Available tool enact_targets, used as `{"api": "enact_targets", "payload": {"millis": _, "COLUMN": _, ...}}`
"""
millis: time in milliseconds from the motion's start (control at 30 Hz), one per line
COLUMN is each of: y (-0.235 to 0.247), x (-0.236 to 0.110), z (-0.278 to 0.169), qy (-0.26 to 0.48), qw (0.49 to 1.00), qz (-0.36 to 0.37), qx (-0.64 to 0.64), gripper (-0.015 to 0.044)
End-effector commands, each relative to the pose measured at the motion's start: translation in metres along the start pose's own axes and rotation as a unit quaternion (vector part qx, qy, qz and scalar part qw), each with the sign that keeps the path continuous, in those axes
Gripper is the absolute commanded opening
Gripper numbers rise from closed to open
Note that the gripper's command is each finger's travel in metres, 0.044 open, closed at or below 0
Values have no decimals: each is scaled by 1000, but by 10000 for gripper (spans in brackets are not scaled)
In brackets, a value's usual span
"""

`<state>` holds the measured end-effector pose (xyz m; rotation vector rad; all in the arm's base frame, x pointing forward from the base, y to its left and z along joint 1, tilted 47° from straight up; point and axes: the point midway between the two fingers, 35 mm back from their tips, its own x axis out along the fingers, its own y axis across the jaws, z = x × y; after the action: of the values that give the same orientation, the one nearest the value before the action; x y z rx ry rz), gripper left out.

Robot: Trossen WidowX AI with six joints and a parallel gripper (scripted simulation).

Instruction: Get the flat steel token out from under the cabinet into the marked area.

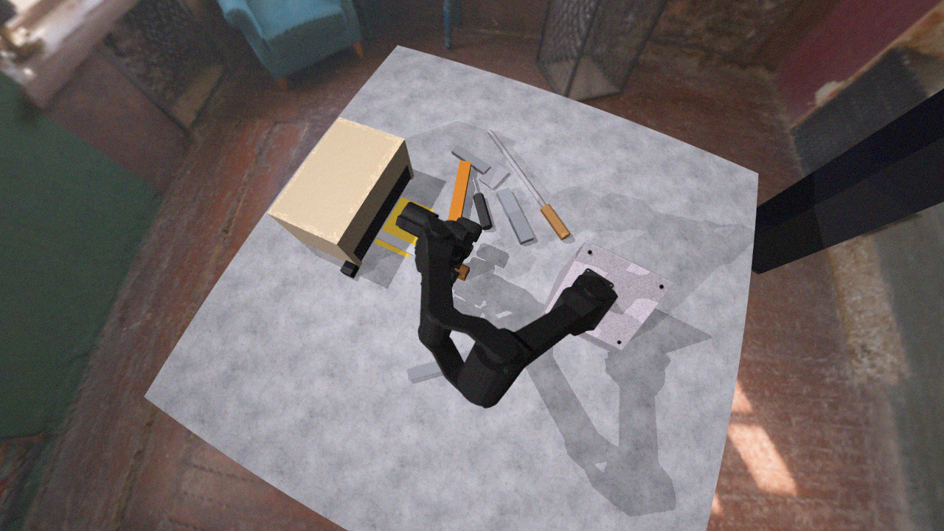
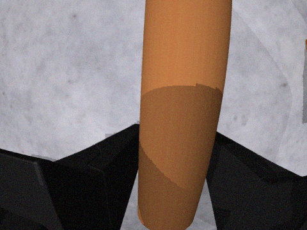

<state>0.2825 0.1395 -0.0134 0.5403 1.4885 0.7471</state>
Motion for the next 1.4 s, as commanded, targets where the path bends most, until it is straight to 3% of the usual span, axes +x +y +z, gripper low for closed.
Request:
{"api": "enact_targets", "payload": {"millis": 0, "y": 0, "x": 1, "z": -9, "qy": 3, "qw": 1000, "qz": 0, "qx": -1, "gripper": 0}}
{"api": "enact_targets", "payload": {"millis": 1367, "y": 0, "x": 1, "z": -55, "qy": 4, "qw": 1000, "qz": 0, "qx": 0, "gripper": 0}}
